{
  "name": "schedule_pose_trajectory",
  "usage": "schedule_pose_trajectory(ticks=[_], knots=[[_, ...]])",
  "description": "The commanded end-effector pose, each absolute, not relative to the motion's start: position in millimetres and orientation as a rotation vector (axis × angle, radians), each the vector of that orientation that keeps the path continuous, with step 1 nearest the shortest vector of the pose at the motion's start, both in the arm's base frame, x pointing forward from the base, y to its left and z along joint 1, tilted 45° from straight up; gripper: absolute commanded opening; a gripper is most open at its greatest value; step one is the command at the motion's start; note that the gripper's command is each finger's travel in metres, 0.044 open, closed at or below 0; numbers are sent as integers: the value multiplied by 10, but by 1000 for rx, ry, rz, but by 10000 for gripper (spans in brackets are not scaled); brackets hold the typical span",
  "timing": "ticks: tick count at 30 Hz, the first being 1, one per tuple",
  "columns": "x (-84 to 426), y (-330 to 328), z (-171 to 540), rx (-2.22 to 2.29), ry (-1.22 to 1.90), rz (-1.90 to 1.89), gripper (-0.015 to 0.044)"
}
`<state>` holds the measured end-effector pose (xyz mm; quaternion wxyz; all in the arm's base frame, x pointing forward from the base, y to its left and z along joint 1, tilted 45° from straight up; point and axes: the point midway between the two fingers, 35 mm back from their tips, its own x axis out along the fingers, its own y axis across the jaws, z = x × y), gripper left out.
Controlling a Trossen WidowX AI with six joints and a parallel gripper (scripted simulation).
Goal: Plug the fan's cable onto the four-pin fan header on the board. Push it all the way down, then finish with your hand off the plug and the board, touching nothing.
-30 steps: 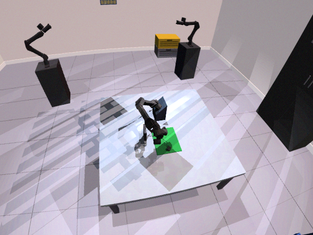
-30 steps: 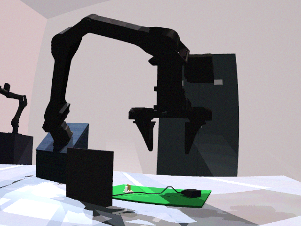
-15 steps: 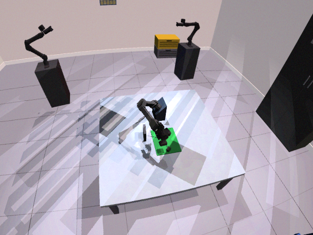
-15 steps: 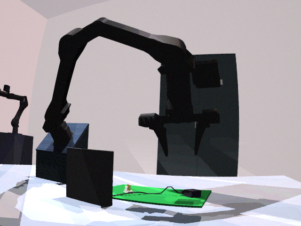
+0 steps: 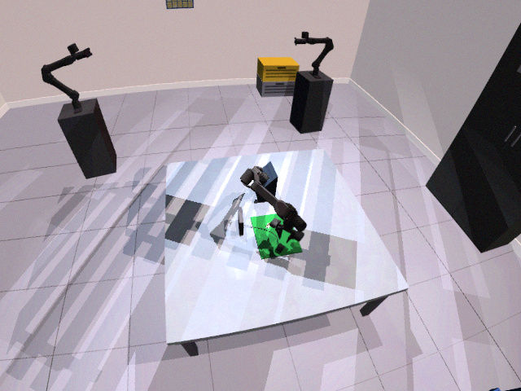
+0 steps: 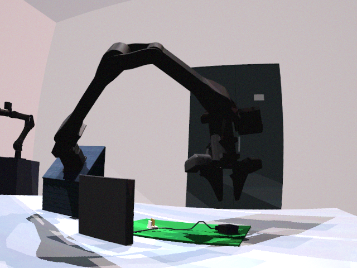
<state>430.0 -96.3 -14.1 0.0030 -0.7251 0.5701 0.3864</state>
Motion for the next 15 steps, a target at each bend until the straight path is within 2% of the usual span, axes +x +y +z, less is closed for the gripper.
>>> schedule_pose_trajectory(ticks=[1,15], knots=[[4264,-1132,-276,-2272,1803,1223,210],[4244,-1282,-427,-2272,1804,1223,210]])
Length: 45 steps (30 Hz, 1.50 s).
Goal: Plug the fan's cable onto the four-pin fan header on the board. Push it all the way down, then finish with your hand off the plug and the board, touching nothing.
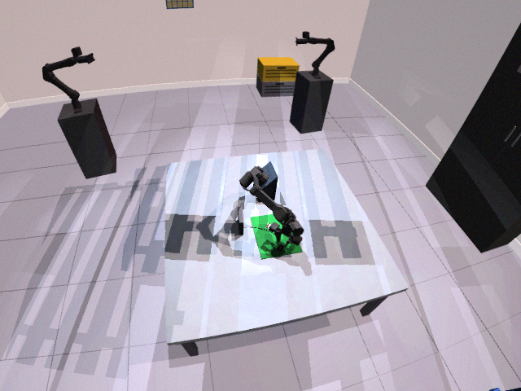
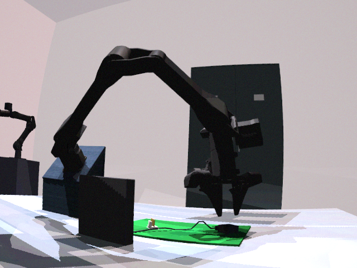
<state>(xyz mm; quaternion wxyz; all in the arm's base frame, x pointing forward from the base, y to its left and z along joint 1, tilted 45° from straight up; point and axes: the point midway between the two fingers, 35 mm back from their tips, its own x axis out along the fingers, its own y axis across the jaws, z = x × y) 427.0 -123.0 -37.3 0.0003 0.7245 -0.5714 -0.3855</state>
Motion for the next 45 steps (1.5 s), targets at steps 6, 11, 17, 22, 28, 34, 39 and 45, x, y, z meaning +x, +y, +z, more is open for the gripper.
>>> schedule_pose_trajectory(ticks=[6,11,17,22,28,34,39,45], knots=[[4235,-1351,-496,2262,-1796,-1218,210],[4226,-1408,-552,2262,-1796,-1217,210],[4212,-1474,-616,2261,-1796,-1216,210],[4210,-1482,-623,2261,-1796,-1216,210],[4219,-1477,-598,2265,-1801,-1208,79],[4219,-1477,-598,2265,-1801,-1208,39],[4223,-1462,-585,2265,-1801,-1209,0],[4253,-1329,-466,2266,-1799,-1214,0]])
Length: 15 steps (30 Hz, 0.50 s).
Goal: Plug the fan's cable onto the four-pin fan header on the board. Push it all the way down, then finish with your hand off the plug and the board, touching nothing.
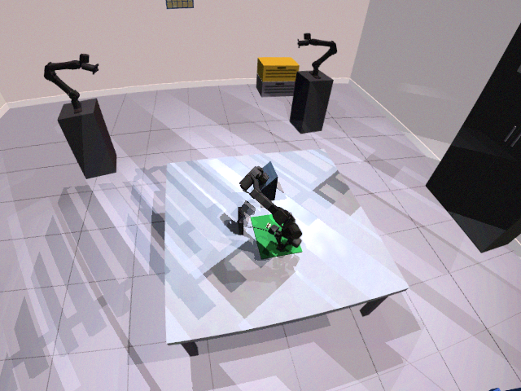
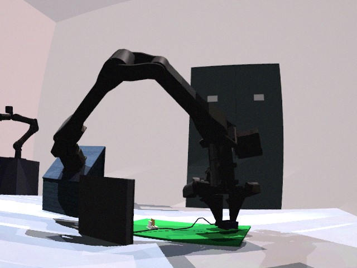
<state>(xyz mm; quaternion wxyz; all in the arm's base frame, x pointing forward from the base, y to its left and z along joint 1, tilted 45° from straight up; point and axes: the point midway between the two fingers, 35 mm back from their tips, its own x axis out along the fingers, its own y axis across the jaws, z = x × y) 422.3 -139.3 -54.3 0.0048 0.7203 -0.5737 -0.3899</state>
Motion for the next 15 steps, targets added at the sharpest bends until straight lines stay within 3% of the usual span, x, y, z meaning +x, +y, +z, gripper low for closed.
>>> schedule_pose_trajectory(ticks=[1,15], knots=[[4257,-1306,-445,2266,-1799,-1215,0],[4284,-990,-133,2264,-1796,-1219,0]])
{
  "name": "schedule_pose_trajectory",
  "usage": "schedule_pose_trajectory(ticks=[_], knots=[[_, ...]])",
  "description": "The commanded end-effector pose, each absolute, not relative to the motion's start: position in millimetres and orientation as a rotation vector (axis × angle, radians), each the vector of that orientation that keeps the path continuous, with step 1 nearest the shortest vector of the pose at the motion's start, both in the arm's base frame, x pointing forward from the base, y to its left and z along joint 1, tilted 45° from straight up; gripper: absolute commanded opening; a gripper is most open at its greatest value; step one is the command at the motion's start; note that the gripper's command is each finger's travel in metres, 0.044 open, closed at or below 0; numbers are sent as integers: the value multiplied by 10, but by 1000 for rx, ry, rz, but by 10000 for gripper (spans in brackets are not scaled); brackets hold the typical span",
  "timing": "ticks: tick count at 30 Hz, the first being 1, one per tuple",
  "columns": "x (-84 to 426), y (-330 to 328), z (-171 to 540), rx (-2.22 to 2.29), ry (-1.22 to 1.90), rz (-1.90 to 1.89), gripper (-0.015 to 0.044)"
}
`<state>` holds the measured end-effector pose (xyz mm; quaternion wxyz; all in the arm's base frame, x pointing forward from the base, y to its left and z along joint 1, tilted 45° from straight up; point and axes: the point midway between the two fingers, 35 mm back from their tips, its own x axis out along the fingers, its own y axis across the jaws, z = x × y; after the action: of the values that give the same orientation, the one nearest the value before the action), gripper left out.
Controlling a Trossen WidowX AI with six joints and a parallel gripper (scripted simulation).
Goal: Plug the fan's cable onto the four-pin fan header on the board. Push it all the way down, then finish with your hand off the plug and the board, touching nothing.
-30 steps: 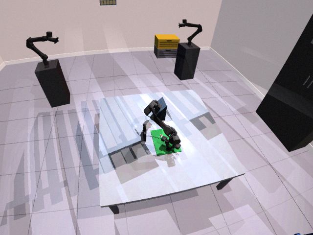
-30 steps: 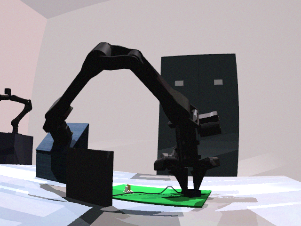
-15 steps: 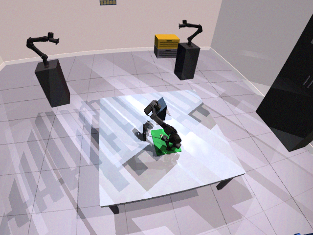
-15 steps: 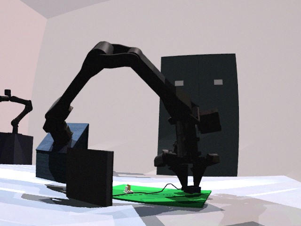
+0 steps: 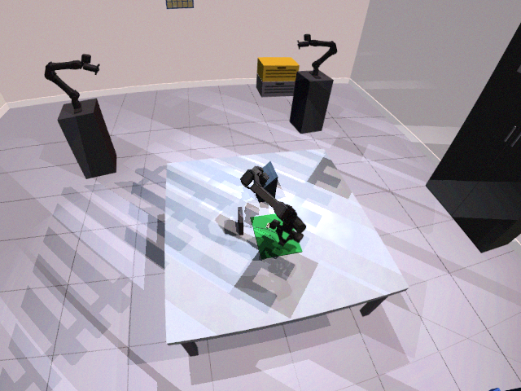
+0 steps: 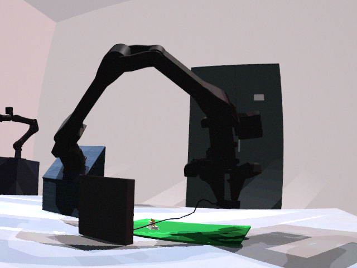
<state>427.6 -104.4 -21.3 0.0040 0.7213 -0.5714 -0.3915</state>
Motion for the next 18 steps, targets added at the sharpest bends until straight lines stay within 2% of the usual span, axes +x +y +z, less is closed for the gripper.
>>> schedule_pose_trajectory(ticks=[1,6,18], knots=[[4284,-979,-121,2264,-1796,-1219,0],[4292,-1006,-88,2285,-1852,-1202,0],[4338,-1260,154,2410,-2331,-1008,0]])
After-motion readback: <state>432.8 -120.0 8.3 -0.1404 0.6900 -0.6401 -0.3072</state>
